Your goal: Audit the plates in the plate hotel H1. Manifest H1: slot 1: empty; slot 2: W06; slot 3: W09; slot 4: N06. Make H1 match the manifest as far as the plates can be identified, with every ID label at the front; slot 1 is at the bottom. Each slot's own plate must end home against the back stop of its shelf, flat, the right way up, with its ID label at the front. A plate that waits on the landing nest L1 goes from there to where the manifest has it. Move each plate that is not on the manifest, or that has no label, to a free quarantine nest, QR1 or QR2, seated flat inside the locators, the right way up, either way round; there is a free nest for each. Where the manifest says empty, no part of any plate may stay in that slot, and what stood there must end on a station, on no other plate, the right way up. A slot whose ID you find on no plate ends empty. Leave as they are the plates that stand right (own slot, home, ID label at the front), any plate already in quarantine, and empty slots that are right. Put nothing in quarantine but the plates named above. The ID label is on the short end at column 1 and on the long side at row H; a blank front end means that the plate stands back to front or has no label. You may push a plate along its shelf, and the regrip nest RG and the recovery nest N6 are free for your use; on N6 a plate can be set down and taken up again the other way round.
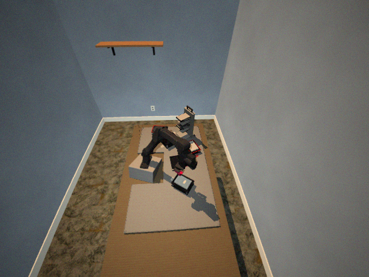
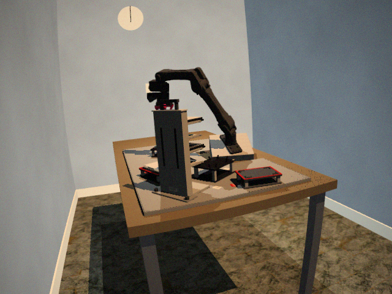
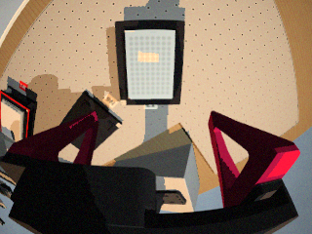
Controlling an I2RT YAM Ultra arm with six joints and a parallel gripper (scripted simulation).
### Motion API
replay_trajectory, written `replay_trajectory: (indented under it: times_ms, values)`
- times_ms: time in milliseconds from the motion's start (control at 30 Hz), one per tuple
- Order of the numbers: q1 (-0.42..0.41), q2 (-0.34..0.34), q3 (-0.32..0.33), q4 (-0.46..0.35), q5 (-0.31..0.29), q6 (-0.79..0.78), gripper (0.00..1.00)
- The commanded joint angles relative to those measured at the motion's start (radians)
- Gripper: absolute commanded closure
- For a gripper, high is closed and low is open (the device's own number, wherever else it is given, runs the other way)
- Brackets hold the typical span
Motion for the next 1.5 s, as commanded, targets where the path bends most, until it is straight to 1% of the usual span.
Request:
replay_trajectory:
  times_ms: [0,133,167,233,267,300,400,467,533,767,900,967,1033,1067,1167,1233,1300,1467]
  values:
    - [0.007,0.021,0.017,-0.004,-0.005,0.005,0.00]
    - [0.017,0.048,0.009,-0.004,-0.004,0.004,0.00]
    - [0.028,0.091,0.070,0.008,-0.008,-0.009,0.00]
    - [0.032,0.092,0.047,-0.001,-0.009,0.002,0.00]
    - [0.035,0.090,-0.007,-0.004,-0.008,0.009,0.00]
    - [0.030,0.054,-0.023,0.017,-0.009,0.011,0.00]
    - [0.033,0.045,-0.076,0.063,-0.009,0.017,0.00]
    - [0.033,0.045,-0.076,0.063,-0.009,0.017,0.00]
    - [0.049,0.038,-0.110,0.092,-0.011,0.022,0.00]
    - [0.055,0.027,-0.215,0.190,-0.013,0.039,0.00]
    - [0.075,0.024,-0.270,0.244,-0.016,0.049,0.00]
    - [0.080,0.024,-0.295,0.271,-0.019,0.054,0.00]
    - [0.080,0.024,-0.295,0.271,-0.019,0.054,0.00]
    - [0.063,0.023,-0.309,0.287,-0.017,0.057,0.00]
    - [0.087,0.037,-0.345,0.326,-0.016,0.065,0.00]
    - [0.086,0.039,-0.350,0.333,-0.016,0.066,0.00]
    - [0.076,0.032,-0.312,0.334,-0.016,0.067,0.00]
    - [0.075,0.030,-0.314,0.336,-0.016,0.066,0.00]
